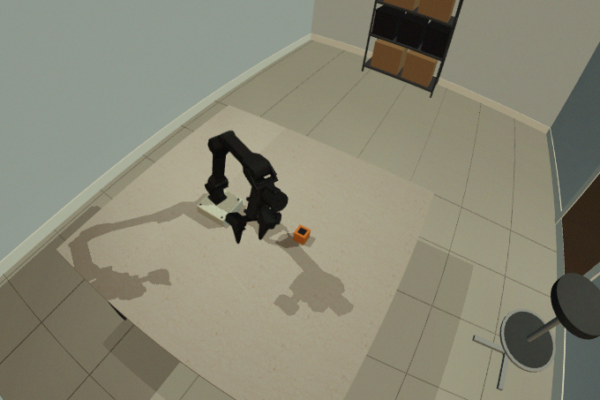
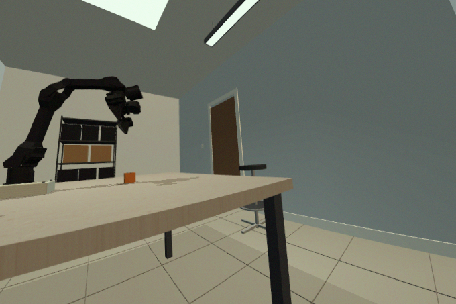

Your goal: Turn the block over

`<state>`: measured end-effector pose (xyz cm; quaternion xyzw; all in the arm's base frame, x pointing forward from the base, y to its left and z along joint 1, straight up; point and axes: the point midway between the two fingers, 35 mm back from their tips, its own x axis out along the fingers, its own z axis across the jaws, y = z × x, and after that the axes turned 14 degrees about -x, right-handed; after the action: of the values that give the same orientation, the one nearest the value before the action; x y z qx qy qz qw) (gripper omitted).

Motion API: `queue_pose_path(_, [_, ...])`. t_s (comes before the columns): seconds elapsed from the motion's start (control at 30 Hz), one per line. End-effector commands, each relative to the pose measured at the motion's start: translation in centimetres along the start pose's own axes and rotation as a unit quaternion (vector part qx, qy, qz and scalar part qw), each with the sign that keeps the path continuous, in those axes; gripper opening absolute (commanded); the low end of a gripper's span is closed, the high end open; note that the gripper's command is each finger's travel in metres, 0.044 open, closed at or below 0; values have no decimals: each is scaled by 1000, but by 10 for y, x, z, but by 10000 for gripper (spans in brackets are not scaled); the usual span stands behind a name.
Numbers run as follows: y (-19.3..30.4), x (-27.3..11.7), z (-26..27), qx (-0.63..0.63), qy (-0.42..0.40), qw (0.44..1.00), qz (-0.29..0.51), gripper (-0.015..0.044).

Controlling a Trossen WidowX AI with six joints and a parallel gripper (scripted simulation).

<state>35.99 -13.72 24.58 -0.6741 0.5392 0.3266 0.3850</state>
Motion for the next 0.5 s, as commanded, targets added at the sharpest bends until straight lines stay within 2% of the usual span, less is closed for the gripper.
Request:
queue_pose_path(0.0, [-26,7,70,-38,-72,997,-10,440])
queue_pose_path(0.23, [-45,1,169,-87,-165,982,-15,440])
queue_pose_path(0.47, [-38,-10,268,-151,-246,957,10,440])
